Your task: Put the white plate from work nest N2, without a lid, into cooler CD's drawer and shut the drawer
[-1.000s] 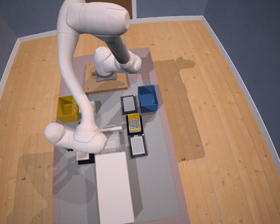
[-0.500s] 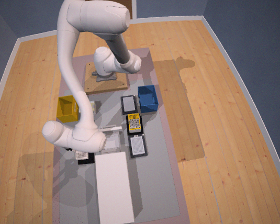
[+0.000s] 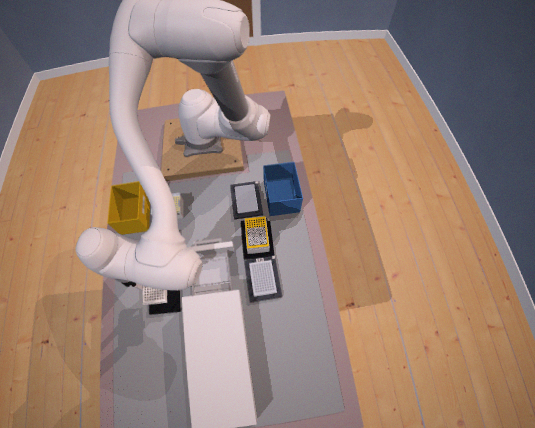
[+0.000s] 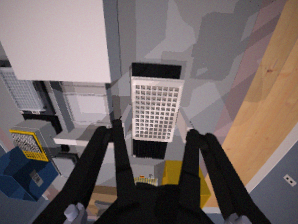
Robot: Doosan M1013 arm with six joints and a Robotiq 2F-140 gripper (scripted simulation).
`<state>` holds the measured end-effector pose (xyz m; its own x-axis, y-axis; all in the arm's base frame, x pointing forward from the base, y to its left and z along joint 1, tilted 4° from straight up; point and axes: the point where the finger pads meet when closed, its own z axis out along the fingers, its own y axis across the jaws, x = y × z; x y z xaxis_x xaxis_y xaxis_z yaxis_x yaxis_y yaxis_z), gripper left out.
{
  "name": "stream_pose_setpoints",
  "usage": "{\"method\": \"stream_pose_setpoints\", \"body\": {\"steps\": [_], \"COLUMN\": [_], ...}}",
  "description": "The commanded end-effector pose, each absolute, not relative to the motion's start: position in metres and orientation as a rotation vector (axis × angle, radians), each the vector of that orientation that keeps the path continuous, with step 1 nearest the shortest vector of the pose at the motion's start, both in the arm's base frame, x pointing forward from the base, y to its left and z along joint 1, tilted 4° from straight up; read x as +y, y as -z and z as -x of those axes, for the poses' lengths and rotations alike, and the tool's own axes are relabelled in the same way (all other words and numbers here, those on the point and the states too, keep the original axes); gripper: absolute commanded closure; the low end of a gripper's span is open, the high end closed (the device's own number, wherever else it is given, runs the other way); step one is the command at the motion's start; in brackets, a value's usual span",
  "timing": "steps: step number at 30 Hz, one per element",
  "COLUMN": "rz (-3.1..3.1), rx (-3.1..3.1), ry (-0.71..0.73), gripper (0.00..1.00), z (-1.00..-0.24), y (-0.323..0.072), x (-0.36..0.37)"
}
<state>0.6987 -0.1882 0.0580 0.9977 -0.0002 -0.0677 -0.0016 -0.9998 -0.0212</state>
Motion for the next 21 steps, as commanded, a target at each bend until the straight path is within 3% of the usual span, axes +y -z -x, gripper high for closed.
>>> {"method": "stream_pose_setpoints", "body": {"steps": [1, 21], "rz": [3.118, 3.118], "rx": [0.001, 0.001], "ry": [-0.106, -0.106], "gripper": [1.0, 1.0], "z": [-0.699, -0.701], "y": [-0.063, -0.087], "x": [-0.188, -0.189]}}
